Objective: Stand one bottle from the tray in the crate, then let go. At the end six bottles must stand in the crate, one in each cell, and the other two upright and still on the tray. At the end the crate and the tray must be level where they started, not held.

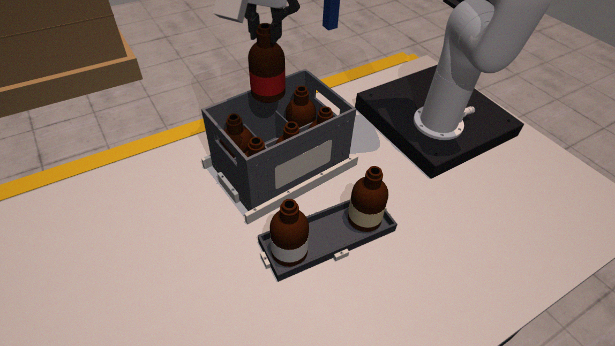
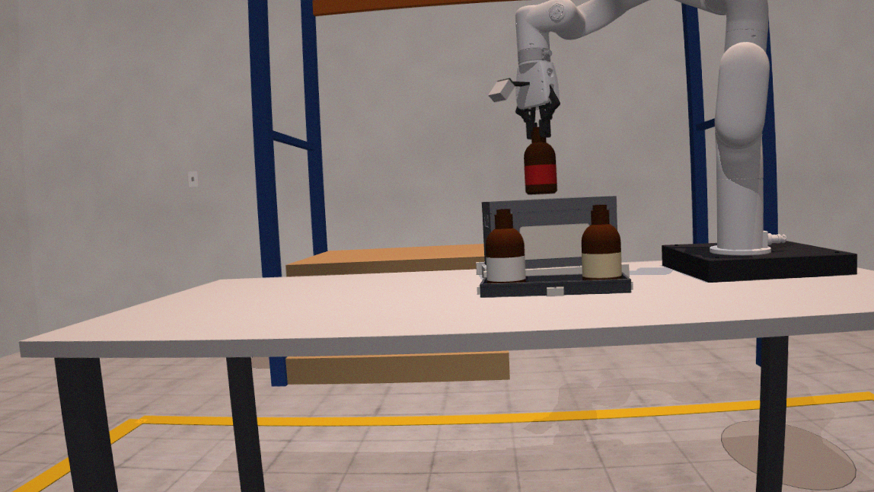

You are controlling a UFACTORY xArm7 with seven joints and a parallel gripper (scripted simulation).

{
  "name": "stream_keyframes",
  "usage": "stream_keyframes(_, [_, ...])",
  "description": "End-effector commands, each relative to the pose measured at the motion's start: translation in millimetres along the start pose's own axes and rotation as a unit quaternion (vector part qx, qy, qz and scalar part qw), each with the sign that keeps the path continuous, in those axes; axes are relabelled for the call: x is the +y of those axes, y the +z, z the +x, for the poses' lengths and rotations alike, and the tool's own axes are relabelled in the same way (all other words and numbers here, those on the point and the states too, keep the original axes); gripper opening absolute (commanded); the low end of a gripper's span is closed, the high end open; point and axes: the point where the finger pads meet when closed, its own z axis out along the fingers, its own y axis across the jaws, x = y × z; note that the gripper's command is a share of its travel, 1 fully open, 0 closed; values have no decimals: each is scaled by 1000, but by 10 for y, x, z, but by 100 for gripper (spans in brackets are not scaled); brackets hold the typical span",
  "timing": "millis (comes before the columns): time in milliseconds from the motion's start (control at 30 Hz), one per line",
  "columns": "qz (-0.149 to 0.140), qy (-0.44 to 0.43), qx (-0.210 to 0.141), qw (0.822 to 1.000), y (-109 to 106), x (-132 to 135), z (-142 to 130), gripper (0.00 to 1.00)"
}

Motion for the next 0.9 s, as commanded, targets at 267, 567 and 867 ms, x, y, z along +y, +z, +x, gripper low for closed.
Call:
stream_keyframes(267, [-2, 0, 1, 1000, -19, 8, 4, 0])
stream_keyframes(567, [-2, 0, 1, 1000, -1, 9, 4, 0])
stream_keyframes(867, [-2, 0, 1, 1000, 65, 10, 3, 0])
